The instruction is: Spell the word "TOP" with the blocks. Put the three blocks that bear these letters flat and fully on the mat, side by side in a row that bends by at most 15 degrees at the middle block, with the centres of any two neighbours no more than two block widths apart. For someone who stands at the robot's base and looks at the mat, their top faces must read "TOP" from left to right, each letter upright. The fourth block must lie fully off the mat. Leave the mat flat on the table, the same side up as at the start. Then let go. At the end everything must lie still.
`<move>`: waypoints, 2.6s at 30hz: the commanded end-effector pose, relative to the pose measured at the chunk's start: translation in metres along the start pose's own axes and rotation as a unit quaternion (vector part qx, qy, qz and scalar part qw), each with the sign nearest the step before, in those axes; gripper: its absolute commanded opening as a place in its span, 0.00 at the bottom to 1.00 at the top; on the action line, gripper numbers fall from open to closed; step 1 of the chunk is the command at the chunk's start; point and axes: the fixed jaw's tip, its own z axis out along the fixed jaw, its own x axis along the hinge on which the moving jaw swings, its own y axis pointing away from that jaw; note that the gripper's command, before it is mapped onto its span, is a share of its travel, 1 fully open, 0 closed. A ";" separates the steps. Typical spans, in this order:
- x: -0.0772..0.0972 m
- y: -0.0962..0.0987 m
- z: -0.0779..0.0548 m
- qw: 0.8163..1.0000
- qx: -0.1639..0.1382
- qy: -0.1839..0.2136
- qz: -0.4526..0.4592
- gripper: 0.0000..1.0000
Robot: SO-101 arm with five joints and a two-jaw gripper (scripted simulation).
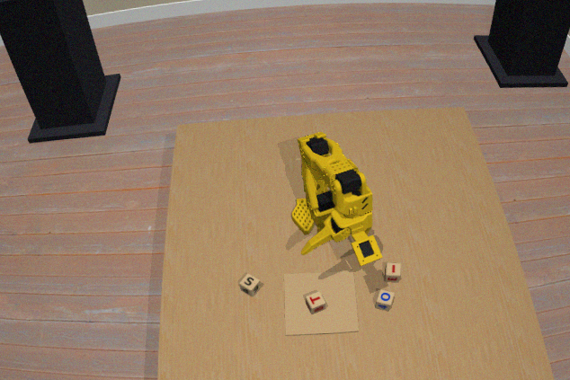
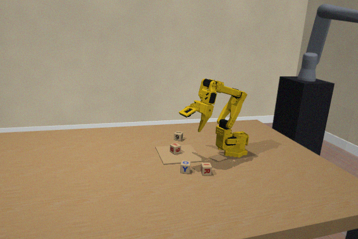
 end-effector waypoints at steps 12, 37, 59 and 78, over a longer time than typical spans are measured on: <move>-0.013 0.081 0.017 0.983 -0.031 0.057 -0.173 0.43; -0.007 0.103 0.025 0.972 -0.031 0.080 -0.218 0.35; -0.063 0.063 0.038 0.995 -0.020 0.048 -0.090 0.35; -0.063 0.063 0.038 0.995 -0.020 0.048 -0.090 0.35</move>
